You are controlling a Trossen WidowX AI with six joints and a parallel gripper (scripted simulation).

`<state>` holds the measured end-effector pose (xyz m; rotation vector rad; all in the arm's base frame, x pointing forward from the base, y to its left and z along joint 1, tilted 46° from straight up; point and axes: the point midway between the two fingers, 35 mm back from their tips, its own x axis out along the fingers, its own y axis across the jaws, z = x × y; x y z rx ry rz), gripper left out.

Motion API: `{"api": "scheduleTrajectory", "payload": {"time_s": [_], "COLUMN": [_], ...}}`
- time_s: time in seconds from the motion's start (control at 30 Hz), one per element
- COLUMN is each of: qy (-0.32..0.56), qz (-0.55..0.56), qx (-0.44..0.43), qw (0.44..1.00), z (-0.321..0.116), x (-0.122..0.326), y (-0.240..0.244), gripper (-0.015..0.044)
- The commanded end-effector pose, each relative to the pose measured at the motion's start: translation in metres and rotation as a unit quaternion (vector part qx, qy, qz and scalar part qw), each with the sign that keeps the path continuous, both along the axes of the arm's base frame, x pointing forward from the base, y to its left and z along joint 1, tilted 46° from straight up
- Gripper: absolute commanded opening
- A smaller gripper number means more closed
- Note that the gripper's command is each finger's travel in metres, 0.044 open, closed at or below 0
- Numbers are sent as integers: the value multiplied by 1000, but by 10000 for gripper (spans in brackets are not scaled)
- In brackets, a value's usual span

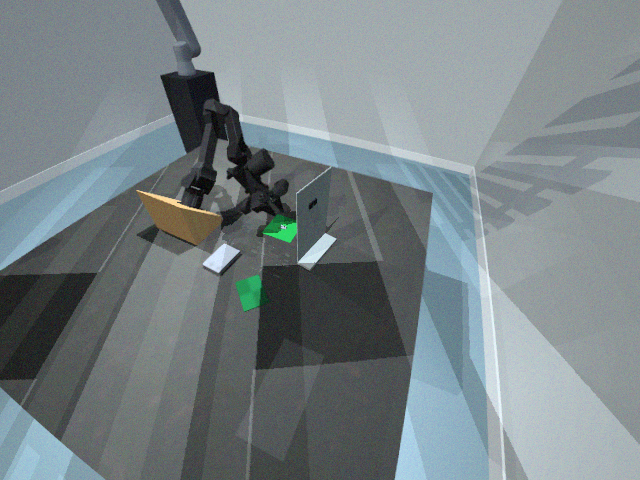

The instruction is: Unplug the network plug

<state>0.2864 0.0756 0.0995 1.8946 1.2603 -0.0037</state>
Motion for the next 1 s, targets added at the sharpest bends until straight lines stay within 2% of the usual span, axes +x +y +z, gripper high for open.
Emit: {"api": "scheduleTrajectory", "payload": {"time_s": [0.0, 0.97], "qy": [-2, -4], "qz": [2, -1], "qx": [0, 6], "qw": [1000, 1000], "z": [4, 31], "x": [0, -5], "y": [-3, -27], "gripper": [156, 156]}}
